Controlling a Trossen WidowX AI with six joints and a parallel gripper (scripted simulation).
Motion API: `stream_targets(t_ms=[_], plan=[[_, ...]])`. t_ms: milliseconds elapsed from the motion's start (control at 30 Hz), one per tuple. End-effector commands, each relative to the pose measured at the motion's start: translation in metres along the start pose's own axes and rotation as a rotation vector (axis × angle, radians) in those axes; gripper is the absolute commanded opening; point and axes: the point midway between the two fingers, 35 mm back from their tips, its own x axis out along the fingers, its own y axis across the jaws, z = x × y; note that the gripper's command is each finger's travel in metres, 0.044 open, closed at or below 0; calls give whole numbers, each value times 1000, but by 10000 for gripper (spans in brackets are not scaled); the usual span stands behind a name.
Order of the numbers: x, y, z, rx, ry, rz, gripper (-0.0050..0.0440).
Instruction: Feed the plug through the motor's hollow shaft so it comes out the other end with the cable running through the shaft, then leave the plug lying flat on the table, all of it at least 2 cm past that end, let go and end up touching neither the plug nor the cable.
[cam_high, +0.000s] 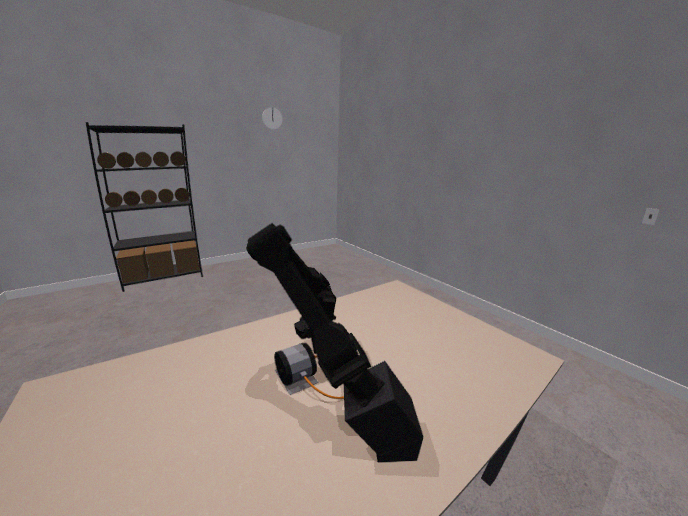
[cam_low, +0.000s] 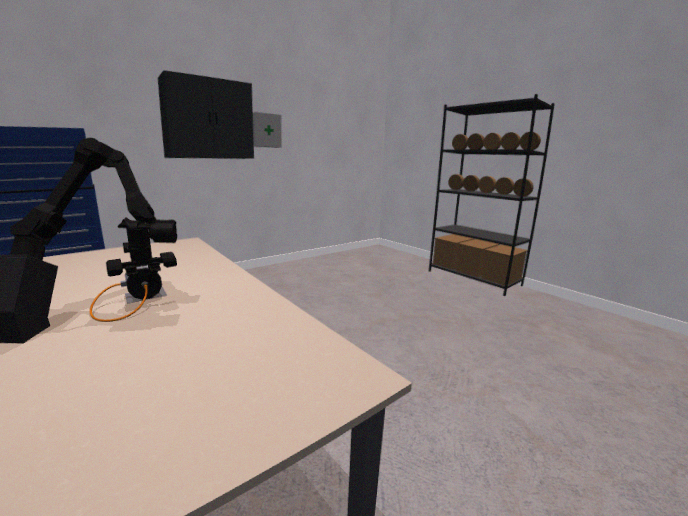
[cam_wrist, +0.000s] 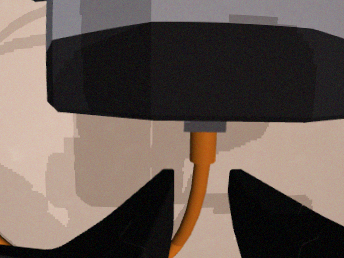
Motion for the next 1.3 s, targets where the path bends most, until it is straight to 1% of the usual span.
stream_targets(t_ms=[0,267,767,1100,1267], plan=[[1,0,3,2,0,-5,100],[8,0,6,2,0,-5,100],[6,-1,5,-2,1,-6,0],[8,-1,14,2,0,-5,0],[8,-1,15,2,0,-5,0]])
